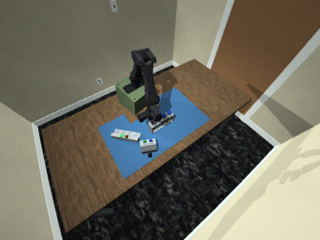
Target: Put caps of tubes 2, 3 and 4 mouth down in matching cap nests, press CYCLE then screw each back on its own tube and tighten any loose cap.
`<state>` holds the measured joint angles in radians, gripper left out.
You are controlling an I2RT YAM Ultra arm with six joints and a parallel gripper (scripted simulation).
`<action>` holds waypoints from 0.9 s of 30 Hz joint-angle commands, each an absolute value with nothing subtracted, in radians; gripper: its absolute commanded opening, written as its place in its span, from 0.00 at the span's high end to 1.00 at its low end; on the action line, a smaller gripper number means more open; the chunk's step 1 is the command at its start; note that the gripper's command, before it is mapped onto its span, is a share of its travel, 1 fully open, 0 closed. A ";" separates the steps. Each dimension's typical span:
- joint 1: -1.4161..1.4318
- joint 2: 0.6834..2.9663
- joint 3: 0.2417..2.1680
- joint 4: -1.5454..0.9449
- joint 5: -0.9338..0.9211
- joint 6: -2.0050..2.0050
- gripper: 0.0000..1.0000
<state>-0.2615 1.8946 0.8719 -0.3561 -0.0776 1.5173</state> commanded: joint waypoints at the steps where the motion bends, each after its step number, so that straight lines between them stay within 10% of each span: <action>1: -0.263 1.883 0.875 -0.355 -0.078 1.744 1.00; 9: -0.263 1.883 0.875 -0.355 -0.078 1.744 1.00; 10: -0.263 1.883 0.875 -0.355 -0.078 1.744 0.51; 27: -0.263 1.882 0.875 -0.357 -0.078 1.339 0.51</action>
